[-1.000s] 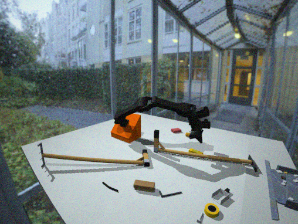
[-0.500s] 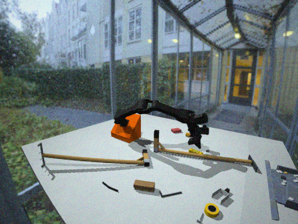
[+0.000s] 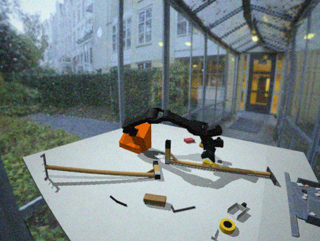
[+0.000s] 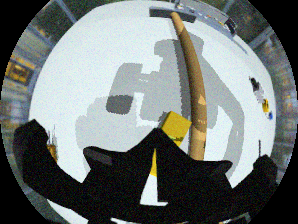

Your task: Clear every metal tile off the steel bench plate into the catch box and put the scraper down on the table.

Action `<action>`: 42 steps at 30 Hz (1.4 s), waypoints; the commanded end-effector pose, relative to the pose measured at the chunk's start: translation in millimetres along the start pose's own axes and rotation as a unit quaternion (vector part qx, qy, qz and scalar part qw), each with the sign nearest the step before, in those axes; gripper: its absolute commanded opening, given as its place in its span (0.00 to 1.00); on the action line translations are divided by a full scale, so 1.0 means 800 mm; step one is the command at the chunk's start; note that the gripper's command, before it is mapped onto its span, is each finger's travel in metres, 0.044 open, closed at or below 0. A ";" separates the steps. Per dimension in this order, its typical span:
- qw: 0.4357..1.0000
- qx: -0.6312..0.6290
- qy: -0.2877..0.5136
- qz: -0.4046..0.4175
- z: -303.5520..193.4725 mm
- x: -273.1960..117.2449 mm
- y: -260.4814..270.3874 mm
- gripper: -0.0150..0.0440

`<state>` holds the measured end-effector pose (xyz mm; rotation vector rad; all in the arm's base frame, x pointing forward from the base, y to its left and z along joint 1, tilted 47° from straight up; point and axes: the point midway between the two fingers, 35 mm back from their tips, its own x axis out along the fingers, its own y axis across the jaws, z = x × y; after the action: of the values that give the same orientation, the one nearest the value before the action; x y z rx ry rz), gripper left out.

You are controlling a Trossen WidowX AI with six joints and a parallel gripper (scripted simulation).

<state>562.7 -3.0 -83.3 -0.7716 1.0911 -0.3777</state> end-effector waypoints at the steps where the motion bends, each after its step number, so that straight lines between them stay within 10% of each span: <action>1: 1.000 -0.003 0.009 0.001 -0.010 0.008 -0.002 0.25; 42: 1.000 -0.003 0.010 0.002 -0.002 0.012 -0.040 0.25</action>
<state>568.2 -14.7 -69.0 -0.7773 1.0988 -0.3541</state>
